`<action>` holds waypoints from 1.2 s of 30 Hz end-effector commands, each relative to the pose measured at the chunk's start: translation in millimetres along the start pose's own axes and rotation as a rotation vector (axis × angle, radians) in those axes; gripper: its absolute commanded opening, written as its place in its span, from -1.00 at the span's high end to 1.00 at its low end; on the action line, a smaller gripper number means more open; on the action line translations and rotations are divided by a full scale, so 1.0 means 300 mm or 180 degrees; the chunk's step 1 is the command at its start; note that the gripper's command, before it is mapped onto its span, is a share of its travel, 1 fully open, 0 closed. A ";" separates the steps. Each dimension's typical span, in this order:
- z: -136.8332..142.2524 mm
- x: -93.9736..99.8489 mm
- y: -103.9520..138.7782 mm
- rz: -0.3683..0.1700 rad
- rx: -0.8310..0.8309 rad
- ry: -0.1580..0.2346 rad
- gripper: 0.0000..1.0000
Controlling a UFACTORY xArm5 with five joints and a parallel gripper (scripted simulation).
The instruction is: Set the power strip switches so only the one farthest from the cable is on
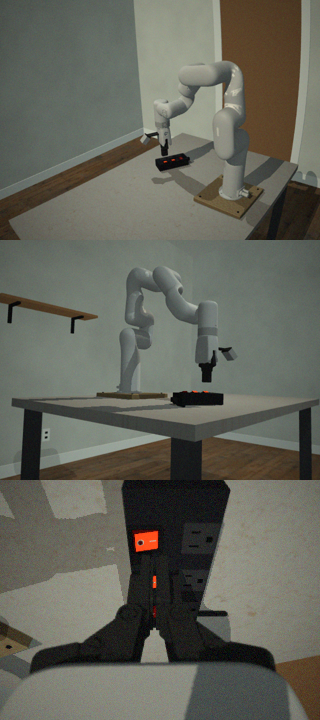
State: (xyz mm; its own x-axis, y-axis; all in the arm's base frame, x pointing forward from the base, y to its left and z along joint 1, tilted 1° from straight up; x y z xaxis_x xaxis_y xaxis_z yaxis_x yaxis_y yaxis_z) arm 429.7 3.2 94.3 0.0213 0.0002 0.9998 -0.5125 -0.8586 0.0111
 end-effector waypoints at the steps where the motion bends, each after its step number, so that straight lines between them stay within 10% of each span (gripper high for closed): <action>1: 0.004 0.005 -0.002 0.0007 0.0000 0.0012 1.00; 36: -0.039 0.050 0.154 0.0010 0.0008 0.0008 1.00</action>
State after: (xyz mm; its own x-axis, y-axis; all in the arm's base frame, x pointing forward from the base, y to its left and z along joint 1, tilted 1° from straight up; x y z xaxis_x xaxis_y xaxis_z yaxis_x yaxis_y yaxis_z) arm 395.2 -30.4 108.8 0.0213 -0.0016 0.9998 -0.5104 -0.8599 0.0095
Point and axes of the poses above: the point where the finger pads meet when closed, its own x axis back along the fingers, its own z axis across the jaws, y = z × x, the point moved 2 cm from there along x, back along the fingers, and after that the axes turned 5 degrees about -x, right-handed, at the moved point
